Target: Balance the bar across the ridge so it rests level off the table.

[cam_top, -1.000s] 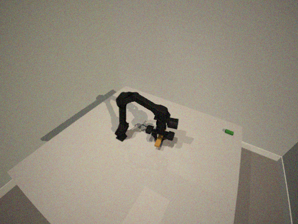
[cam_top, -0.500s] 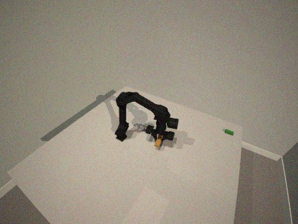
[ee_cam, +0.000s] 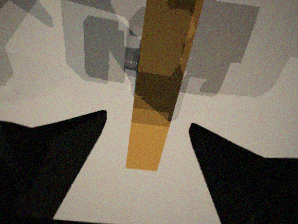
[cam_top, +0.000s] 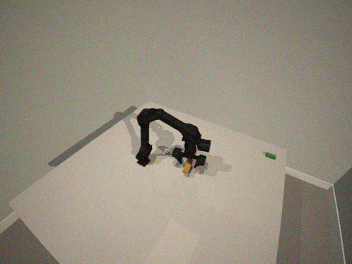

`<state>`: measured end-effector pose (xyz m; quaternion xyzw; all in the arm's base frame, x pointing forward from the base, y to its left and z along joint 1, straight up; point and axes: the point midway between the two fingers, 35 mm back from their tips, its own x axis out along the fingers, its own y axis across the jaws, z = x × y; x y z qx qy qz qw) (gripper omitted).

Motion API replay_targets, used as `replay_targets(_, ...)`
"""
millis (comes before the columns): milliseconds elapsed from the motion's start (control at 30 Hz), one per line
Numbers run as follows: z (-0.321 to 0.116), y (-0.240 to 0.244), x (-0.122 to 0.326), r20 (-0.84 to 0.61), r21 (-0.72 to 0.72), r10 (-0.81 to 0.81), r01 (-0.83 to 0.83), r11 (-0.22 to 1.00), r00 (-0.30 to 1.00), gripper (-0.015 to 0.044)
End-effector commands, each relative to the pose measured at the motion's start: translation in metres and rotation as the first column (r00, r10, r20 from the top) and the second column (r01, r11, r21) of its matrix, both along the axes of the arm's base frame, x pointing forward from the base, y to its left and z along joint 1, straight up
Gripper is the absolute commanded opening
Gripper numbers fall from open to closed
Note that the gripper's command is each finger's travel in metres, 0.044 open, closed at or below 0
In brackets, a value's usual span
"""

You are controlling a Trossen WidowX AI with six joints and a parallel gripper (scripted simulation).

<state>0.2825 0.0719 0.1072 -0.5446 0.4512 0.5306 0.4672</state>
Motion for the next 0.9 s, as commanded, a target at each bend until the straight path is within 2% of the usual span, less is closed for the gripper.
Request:
replay_targets(0, 0.0, 0.0, 0.0, 0.0, 0.0, 0.0, 0.0, 1.0, 1.0, 0.044)
replay_targets(100, 0.016, 0.001, 0.002, 0.0, 0.0, 0.0, 0.0, 1.0, 1.0, 0.044)
replay_targets(367, 0.098, -0.001, -0.002, 0.0, 0.0, 0.0, 0.0, 1.0, 1.0, 0.044)
replay_targets(867, 0.1, -0.001, -0.002, 0.0, 0.0, 0.0, 0.0, 1.0, 1.0, 0.044)
